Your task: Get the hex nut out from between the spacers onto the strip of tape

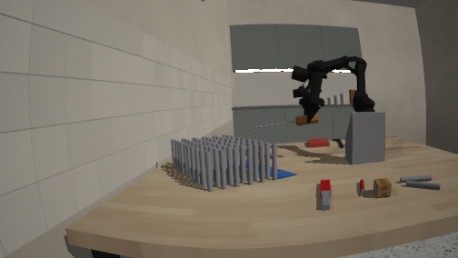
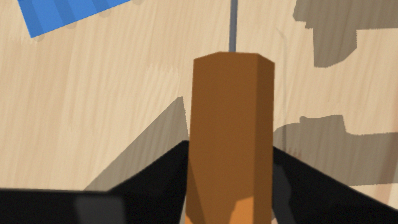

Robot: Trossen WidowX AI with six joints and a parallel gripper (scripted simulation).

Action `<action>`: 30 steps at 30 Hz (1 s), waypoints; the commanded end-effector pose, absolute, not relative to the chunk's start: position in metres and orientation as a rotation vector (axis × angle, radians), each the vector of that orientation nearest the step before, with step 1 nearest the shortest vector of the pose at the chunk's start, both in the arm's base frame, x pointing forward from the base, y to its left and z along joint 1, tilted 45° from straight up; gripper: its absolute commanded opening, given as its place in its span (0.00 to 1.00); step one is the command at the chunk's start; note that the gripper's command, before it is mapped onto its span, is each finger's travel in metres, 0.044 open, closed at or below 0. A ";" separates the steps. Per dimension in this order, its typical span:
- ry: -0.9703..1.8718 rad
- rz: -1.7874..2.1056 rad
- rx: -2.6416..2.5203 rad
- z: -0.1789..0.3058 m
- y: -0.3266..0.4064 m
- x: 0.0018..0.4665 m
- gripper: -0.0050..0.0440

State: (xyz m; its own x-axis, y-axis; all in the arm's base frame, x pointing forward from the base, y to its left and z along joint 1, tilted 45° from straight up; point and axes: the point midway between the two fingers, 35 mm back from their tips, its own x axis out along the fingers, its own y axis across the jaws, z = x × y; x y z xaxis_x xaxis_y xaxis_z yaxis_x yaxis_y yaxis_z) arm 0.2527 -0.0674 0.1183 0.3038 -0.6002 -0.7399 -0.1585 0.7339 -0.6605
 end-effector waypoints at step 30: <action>0.824 -1.176 -0.081 0.190 -0.116 0.260 0.00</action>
